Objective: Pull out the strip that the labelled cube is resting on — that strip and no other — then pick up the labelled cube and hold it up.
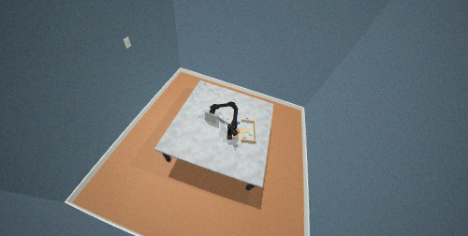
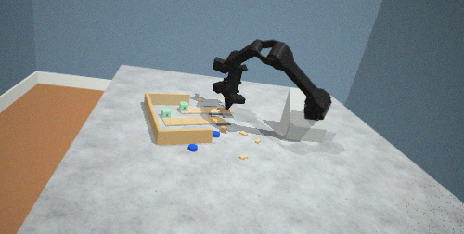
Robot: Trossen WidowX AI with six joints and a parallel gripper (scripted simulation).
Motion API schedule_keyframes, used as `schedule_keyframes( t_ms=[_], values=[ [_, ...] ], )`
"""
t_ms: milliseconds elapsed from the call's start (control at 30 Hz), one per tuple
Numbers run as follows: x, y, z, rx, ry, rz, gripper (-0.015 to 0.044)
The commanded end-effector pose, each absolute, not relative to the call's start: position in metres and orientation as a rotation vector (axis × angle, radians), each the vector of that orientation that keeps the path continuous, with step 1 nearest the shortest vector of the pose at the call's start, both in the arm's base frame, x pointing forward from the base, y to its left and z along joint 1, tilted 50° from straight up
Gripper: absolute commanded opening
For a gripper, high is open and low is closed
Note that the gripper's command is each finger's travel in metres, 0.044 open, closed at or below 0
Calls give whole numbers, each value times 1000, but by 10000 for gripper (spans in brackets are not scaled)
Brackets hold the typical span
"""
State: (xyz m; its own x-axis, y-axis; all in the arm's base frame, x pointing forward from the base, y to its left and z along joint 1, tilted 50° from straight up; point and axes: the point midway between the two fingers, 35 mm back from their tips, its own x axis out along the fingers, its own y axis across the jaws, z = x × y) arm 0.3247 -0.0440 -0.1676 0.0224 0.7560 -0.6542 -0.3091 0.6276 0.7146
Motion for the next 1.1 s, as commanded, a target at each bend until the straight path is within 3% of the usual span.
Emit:
schedule_keyframes(
  t_ms=[0, 1067],
  values=[
    [310, -41, -174, 430, 1333, 875, 0],
    [260, -51, -185, 429, 1335, 873, 0]
  ],
)
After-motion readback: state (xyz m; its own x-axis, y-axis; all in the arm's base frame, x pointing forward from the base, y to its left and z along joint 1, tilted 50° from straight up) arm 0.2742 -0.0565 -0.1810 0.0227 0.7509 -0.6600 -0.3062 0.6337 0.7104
